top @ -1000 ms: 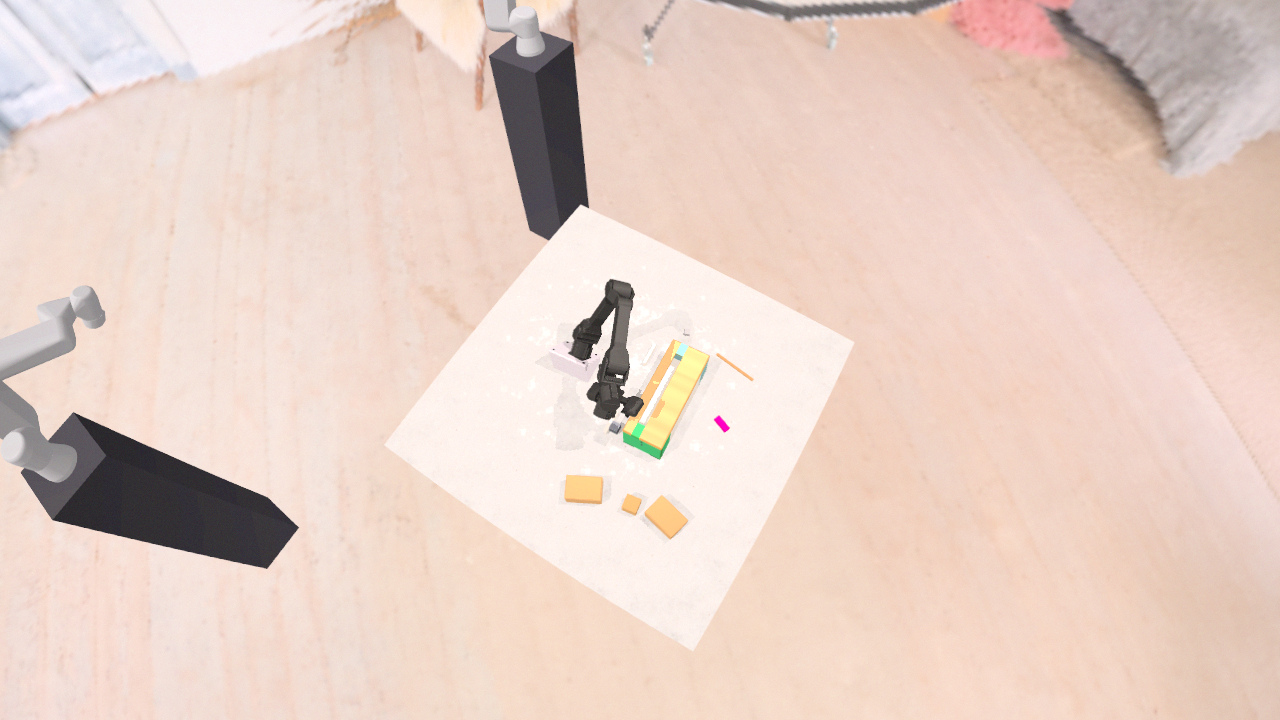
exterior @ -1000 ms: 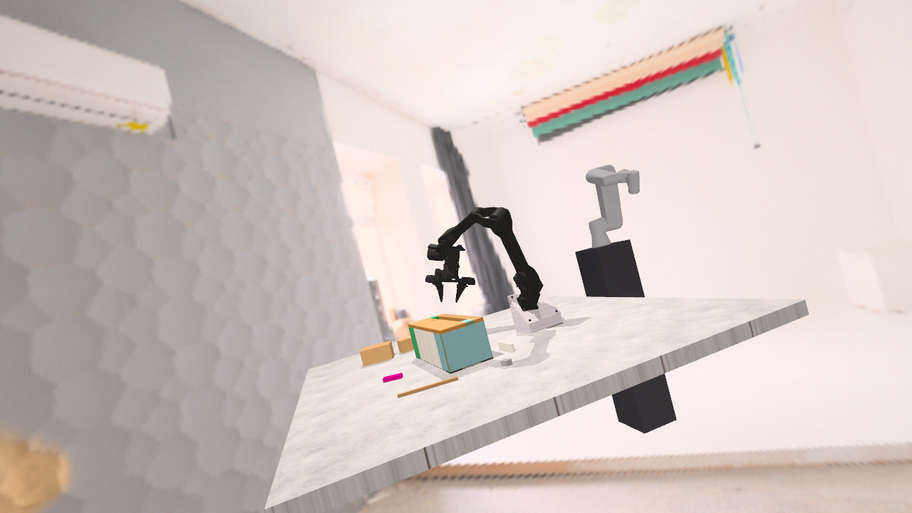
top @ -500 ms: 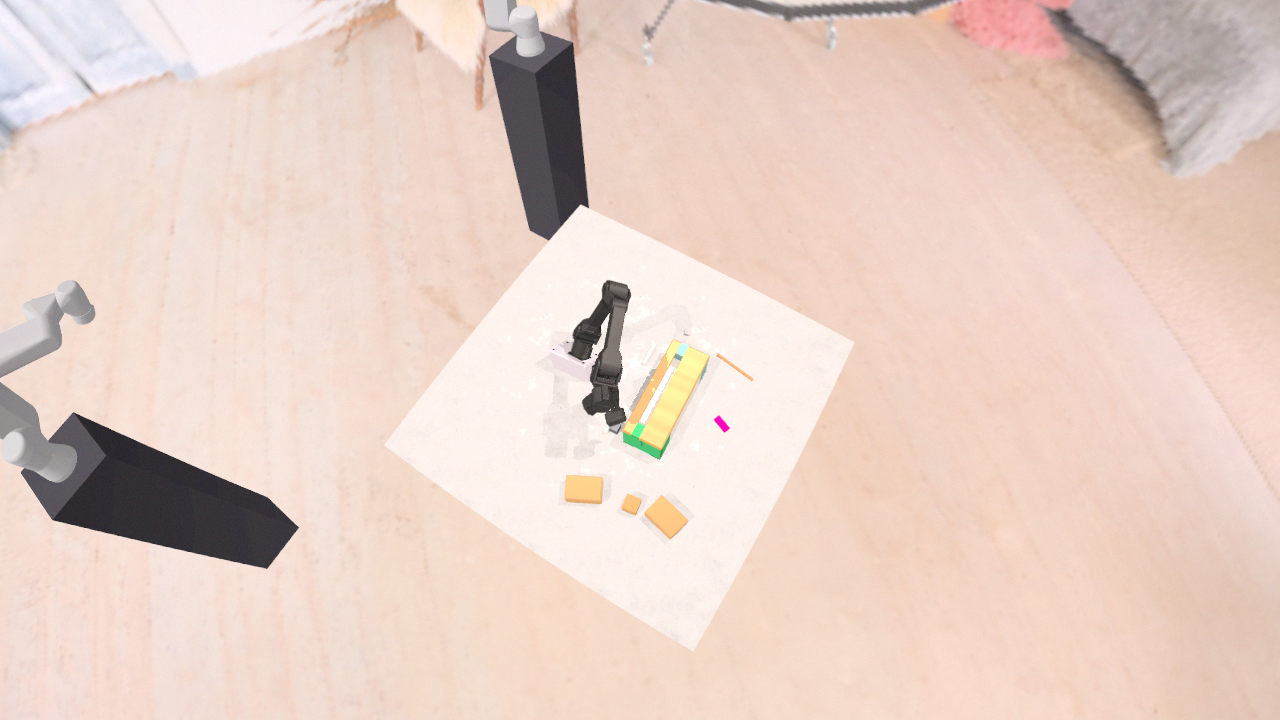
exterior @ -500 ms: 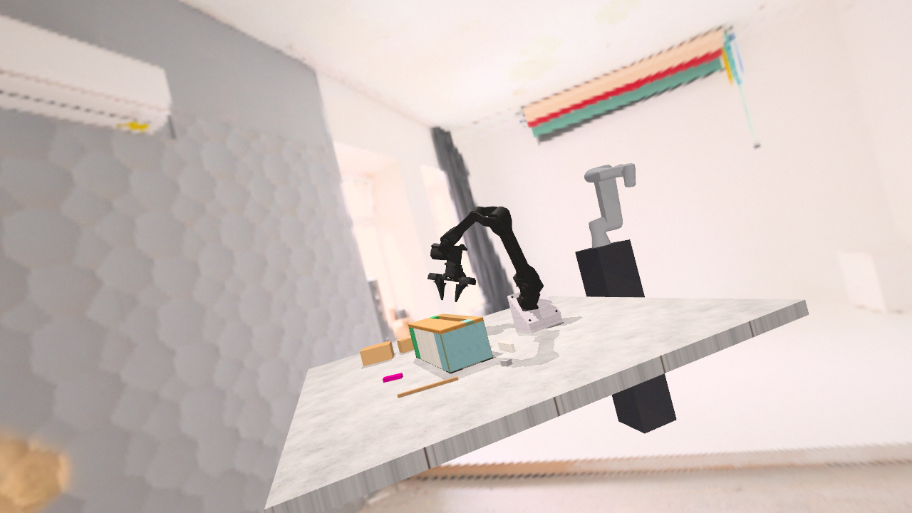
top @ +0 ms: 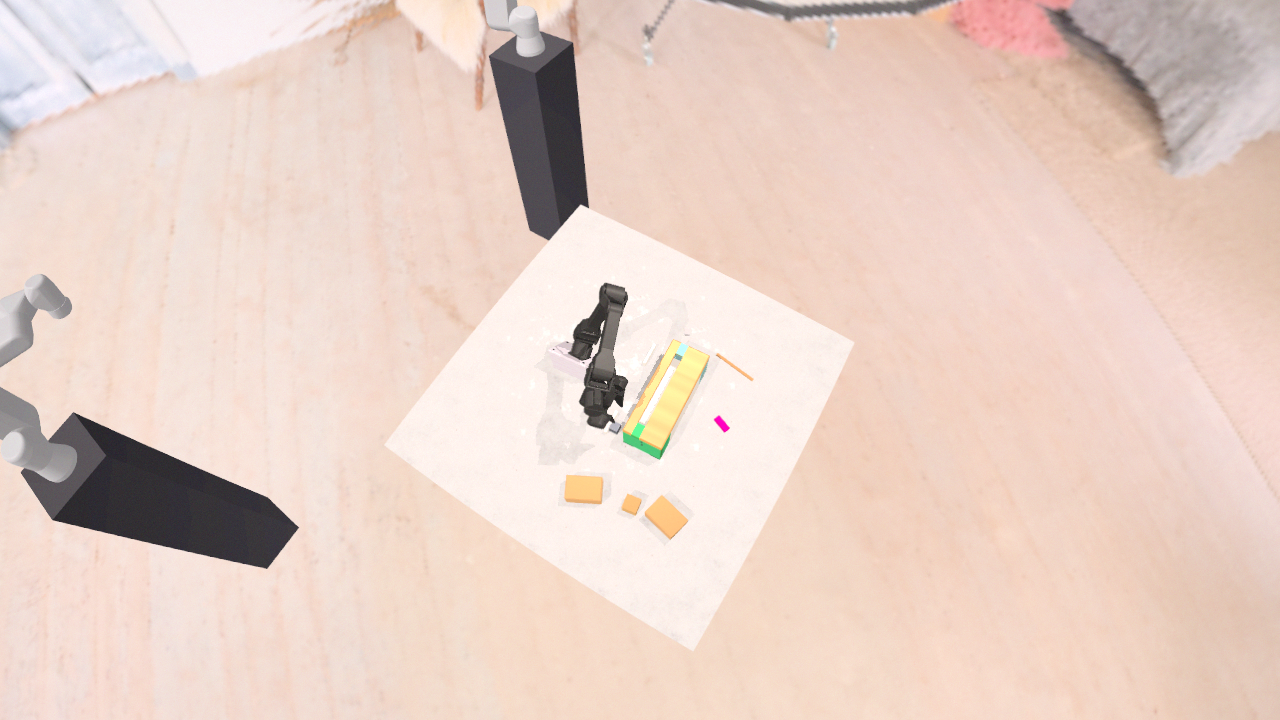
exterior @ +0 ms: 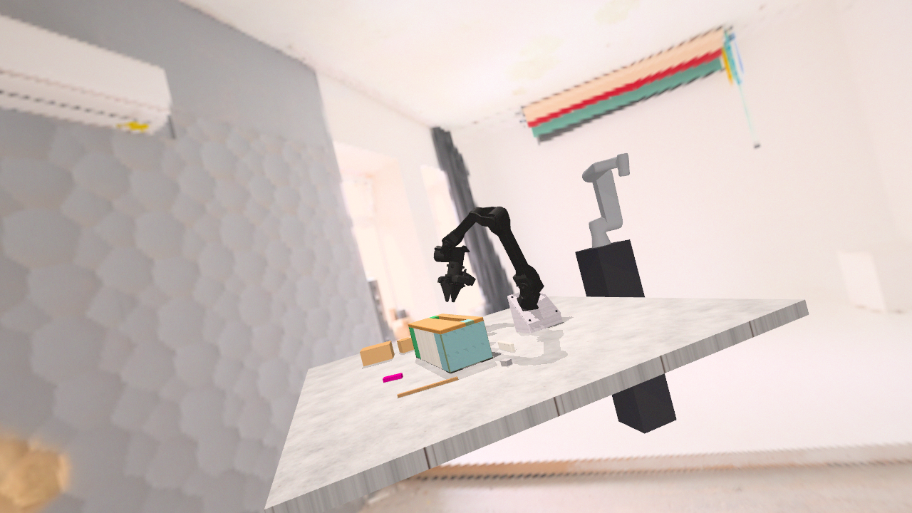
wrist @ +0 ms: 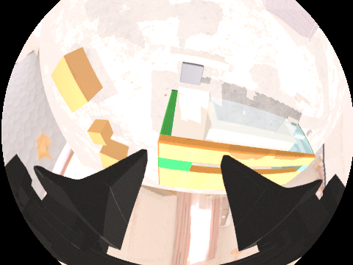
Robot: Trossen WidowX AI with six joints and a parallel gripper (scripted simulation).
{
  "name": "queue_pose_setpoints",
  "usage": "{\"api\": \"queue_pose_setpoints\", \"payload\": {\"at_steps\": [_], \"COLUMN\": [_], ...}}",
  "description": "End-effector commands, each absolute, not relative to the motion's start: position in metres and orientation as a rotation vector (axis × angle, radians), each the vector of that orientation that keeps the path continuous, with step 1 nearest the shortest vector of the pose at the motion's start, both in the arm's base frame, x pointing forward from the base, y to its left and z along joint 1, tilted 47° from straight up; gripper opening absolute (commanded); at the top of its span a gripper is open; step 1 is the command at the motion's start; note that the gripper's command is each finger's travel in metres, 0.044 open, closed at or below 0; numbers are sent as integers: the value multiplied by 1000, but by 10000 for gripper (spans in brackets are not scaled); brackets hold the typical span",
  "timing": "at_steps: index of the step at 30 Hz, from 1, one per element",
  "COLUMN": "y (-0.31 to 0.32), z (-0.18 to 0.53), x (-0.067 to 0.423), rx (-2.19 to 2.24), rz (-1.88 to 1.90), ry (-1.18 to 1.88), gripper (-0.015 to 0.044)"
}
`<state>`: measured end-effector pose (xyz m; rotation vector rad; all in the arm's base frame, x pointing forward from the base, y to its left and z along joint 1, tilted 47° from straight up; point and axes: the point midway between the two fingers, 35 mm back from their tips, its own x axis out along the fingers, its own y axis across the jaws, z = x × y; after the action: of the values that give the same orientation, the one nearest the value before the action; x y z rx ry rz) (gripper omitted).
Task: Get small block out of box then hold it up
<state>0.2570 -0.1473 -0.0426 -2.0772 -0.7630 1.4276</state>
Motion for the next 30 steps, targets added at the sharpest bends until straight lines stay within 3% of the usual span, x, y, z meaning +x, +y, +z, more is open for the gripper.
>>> {"api": "queue_pose_setpoints", "payload": {"at_steps": [1, 8, 14, 30], "y": [-144, -137, -81, -71], "z": [-45, -54, -111, -122], "x": [255, 254, 242, 241], "rx": [-2018, -2018, -2017, -2017], "rz": [1424, 1424, 1421, 1421], "ry": [-725, -725, -727, -727], "gripper": [285, 285, 285, 285]}}
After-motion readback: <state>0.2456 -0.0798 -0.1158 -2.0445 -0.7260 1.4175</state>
